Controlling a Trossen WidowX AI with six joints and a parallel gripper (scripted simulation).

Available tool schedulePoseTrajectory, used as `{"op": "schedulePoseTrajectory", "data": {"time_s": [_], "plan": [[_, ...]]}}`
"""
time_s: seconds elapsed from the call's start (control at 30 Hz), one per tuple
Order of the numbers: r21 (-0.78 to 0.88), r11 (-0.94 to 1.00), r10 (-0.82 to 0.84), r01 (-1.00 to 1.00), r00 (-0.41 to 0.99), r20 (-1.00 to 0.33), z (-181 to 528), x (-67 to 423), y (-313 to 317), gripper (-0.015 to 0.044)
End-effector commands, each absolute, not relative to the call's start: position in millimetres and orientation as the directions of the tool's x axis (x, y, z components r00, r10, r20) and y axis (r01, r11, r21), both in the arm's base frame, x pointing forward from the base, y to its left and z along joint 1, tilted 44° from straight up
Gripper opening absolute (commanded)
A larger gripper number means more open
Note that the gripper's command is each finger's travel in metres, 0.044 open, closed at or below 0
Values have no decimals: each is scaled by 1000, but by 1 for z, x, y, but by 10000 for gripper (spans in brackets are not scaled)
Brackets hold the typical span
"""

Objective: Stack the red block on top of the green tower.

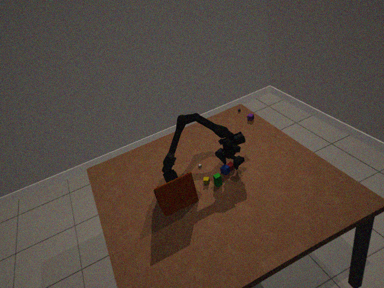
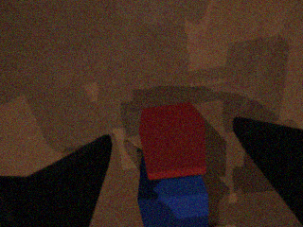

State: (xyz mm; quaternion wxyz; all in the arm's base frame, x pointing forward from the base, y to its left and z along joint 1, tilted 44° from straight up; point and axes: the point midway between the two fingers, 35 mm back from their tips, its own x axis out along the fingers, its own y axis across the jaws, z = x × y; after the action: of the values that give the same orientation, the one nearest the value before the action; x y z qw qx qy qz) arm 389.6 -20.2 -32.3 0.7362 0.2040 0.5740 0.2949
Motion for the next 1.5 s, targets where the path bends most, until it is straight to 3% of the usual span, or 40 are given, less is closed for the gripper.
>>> {"op": "schedulePoseTrajectory", "data": {"time_s": [0.0,0.4,0.77,1.03,1.17,1.47], "plan": [[644,740,672,-193,168,-722,-35,389,-18,440],[644,740,672,-193,168,-722,-34,389,-18,440],[644,740,672,-193,168,-722,-34,389,-18,151],[644,740,672,-193,168,-722,-34,389,-18,98],[643,741,671,-193,168,-722,-27,388,-25,0],[642,742,670,-193,167,-724,4,380,-55,0]]}}
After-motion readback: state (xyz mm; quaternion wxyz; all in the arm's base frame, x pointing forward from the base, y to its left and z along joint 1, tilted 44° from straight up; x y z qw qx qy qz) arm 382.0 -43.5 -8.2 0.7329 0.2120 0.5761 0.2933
